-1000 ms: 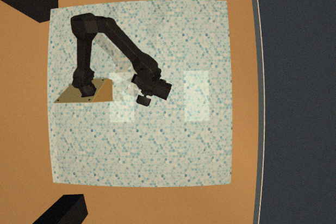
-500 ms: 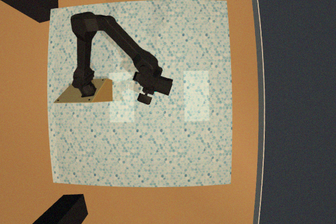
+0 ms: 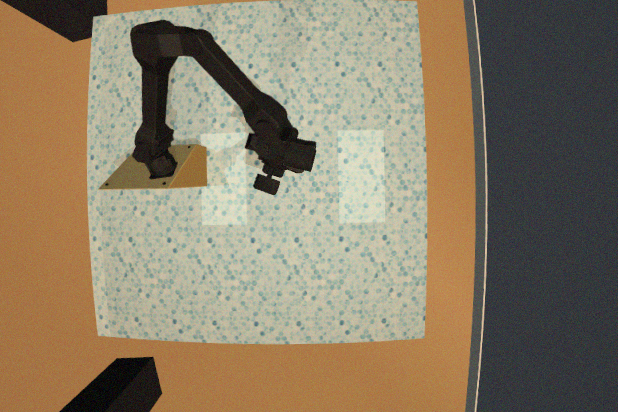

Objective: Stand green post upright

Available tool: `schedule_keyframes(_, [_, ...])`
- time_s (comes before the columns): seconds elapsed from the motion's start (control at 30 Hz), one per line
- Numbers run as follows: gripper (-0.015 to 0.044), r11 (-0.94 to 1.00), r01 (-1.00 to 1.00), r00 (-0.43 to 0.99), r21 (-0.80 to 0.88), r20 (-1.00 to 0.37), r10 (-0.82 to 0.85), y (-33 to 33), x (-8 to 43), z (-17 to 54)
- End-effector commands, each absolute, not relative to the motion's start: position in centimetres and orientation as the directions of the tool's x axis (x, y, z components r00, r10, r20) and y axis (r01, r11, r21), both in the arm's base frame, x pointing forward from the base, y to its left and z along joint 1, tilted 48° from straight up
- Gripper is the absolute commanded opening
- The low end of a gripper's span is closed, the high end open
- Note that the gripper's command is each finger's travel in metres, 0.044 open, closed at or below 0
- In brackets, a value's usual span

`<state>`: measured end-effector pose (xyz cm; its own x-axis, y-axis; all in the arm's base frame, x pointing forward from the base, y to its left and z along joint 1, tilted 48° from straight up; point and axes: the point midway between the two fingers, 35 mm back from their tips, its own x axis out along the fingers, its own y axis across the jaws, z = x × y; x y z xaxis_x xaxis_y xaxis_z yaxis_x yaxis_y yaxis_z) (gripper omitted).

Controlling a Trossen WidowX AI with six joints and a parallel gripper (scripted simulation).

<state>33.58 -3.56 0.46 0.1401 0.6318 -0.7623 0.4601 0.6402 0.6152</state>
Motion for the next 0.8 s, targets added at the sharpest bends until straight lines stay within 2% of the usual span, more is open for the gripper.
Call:
schedule_keyframes(0.0, [0.0023,0.655,0.46,0.143,0.599,-0.779,0.611,-3.5,33.5,0.1])
schedule_keyframes(0.77, [0.0023,0.728,0.453,0.17,0.514,-0.852,0.496,-3.2,33.7,-2.2])
